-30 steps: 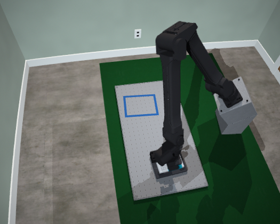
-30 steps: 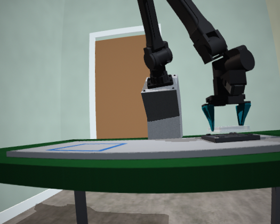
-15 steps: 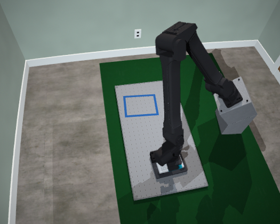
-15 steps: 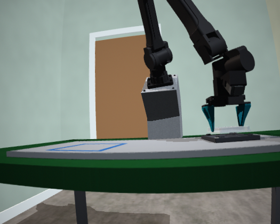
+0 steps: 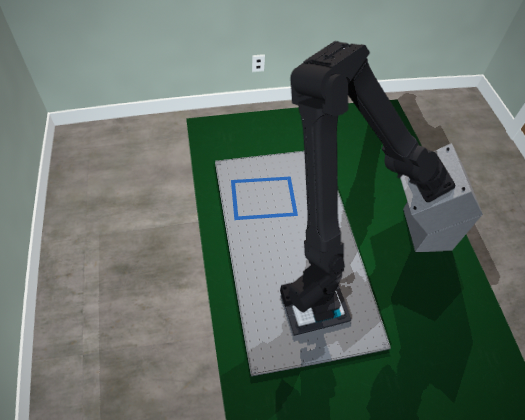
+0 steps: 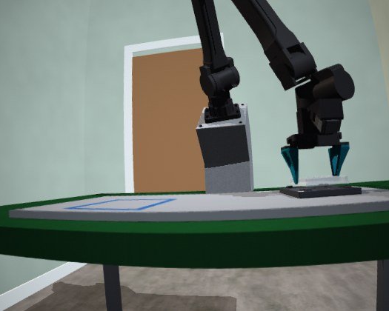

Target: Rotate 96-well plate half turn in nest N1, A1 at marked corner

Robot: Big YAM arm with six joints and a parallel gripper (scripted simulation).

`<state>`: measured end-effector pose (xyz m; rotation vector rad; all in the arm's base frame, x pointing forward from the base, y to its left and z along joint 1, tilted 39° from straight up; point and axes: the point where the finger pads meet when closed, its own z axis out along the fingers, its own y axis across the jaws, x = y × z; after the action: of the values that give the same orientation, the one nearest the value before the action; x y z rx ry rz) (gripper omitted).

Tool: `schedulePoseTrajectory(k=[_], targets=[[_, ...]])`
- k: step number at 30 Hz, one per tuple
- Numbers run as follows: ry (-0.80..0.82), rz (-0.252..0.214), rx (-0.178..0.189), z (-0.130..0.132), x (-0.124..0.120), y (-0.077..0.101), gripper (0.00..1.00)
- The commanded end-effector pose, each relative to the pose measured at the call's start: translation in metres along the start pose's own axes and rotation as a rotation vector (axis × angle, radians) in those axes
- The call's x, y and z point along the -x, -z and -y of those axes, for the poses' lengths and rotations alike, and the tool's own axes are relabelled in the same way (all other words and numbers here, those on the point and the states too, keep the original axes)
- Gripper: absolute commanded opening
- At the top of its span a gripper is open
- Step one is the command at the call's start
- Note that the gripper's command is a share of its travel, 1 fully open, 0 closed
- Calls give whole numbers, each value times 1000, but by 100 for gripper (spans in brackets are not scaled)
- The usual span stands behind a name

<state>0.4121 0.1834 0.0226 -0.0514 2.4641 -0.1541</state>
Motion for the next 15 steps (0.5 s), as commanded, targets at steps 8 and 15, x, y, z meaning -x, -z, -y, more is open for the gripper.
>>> schedulePoseTrajectory(k=[8, 15], targets=[[-5, 10, 1, 2, 5, -7, 0], [-5, 9, 0, 2, 4, -8, 0]])
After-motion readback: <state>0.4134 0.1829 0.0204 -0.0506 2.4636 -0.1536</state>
